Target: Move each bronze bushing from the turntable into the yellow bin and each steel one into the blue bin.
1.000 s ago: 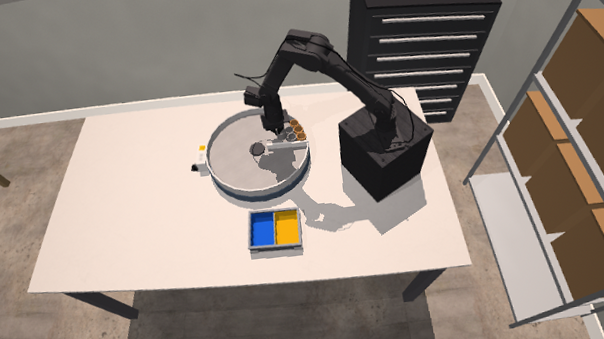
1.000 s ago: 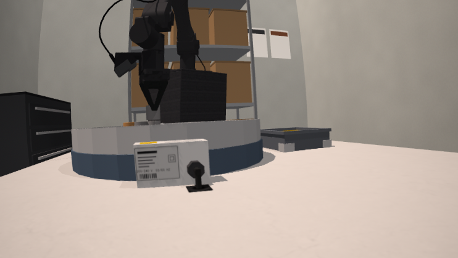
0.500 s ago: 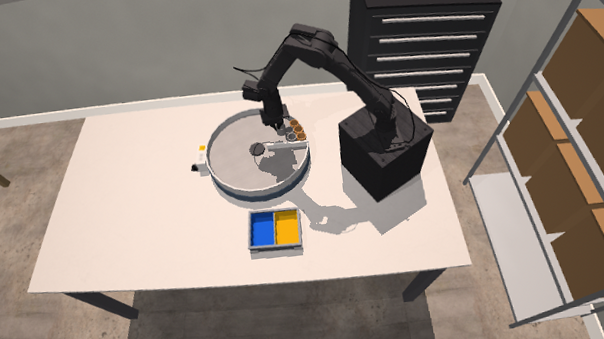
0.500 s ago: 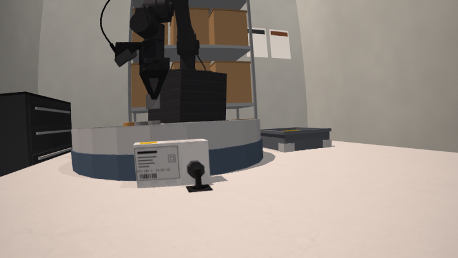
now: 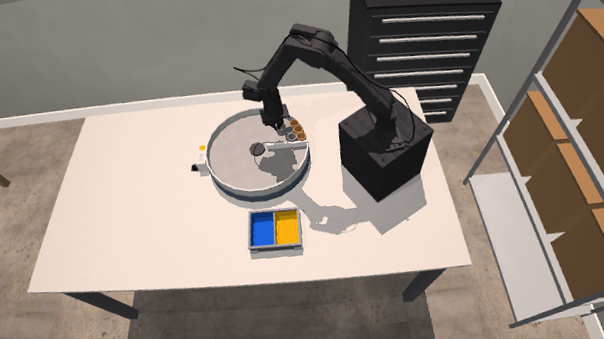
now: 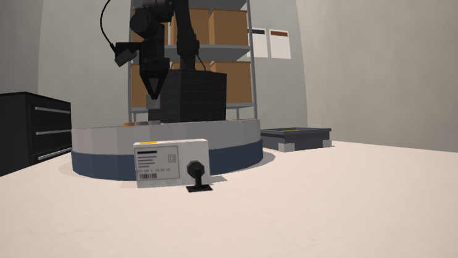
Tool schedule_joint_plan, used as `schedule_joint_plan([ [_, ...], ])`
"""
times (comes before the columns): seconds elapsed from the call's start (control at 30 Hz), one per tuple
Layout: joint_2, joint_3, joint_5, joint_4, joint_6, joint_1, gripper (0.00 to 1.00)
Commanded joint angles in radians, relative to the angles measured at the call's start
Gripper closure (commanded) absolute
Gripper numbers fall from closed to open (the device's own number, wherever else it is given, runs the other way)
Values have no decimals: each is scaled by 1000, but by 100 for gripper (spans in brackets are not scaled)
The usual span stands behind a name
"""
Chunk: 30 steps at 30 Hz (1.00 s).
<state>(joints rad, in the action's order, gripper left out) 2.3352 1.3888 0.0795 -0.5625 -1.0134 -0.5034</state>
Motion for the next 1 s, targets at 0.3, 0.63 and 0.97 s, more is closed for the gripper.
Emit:
schedule_joint_plan([
  [0.3,-24,-12,-9,-10,6,-12,100],
  [0.63,-29,-20,-10,-6,-5,2,100],
  [0.97,-42,-11,-12,16,-55,56,100],
])
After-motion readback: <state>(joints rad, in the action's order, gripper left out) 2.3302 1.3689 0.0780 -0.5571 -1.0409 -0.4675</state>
